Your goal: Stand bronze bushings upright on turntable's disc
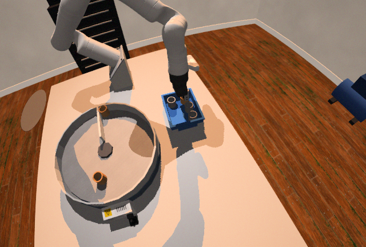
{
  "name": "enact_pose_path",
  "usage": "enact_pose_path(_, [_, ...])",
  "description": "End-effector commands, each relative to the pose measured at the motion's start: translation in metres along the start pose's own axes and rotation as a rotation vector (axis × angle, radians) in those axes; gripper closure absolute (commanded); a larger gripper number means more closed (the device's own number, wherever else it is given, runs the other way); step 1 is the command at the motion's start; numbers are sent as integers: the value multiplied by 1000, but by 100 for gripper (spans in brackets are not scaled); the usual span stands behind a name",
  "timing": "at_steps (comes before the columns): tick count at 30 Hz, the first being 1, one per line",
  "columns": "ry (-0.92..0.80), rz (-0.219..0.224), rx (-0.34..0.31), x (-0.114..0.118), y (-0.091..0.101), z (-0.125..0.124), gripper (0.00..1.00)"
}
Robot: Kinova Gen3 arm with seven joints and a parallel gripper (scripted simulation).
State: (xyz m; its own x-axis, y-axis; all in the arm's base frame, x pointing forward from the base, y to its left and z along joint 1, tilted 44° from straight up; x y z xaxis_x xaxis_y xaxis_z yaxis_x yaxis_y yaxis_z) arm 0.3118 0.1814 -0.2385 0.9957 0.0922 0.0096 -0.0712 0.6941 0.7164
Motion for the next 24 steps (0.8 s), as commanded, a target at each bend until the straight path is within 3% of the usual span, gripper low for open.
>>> enact_pose_path(1, [0,-1,-2,0,-5,0,64])
enact_pose_path(10, [0,-1,-2,0,-17,0,64])
enact_pose_path(24, [0,-1,-2,0,-18,0,64])
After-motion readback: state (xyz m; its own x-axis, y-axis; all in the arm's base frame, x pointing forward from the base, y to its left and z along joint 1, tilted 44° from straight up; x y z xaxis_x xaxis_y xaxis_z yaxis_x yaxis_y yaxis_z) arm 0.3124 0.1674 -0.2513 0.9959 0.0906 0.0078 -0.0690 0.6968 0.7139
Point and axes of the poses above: the point where the finger pads meet when closed, its own y axis back along the fingers, its own x axis across the jaws, z = x × y, the point moved 1 cm from there along y, back along the fingers, and after that the axes turned 3 degrees about -y, right-handed, at the moved point
